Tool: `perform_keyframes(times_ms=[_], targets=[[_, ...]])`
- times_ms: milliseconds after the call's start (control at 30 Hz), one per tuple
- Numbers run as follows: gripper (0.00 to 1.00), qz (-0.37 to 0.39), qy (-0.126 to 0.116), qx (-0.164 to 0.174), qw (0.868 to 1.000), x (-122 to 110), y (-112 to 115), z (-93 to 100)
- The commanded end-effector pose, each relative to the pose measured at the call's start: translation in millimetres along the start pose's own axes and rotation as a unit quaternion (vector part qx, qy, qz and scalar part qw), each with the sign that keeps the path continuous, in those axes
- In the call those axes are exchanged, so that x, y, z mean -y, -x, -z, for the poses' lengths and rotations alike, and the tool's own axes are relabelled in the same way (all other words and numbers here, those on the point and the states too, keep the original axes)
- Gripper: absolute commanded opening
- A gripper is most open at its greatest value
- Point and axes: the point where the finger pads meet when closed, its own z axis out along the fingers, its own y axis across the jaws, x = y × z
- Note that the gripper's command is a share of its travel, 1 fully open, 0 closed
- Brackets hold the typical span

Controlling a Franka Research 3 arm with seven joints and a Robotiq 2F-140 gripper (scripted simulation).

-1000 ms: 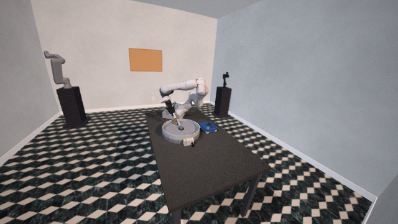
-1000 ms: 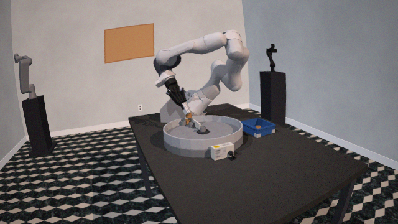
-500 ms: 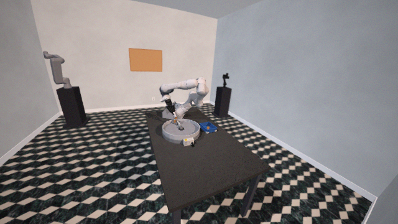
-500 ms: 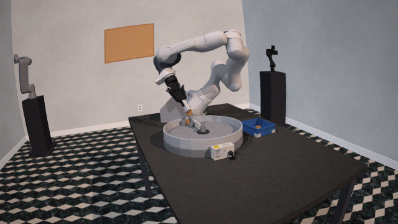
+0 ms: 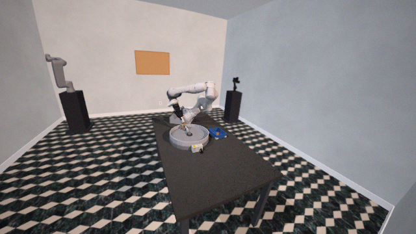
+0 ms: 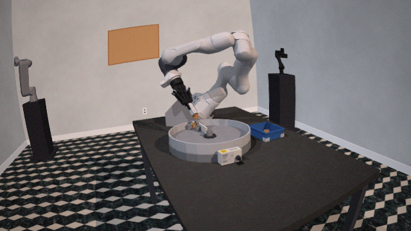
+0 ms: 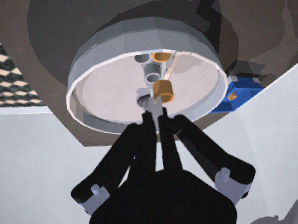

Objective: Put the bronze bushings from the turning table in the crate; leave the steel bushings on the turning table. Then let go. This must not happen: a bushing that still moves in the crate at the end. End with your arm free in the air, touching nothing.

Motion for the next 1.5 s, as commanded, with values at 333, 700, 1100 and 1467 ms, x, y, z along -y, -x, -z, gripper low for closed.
perform_keyframes(times_ms=[333,700,1100,1467], targets=[[0.0,-0.002,0.0,0.0,1.0,0.2,1.6,1.3],[0.0,0.004,0.005,-0.001,1.0,-5.1,6.0,-2.0],[0.0,0.037,0.033,-0.001,0.999,-36.4,28.1,-21.3],[0.0,0.084,0.071,-0.003,0.994,-78.8,59.5,-47.8]])
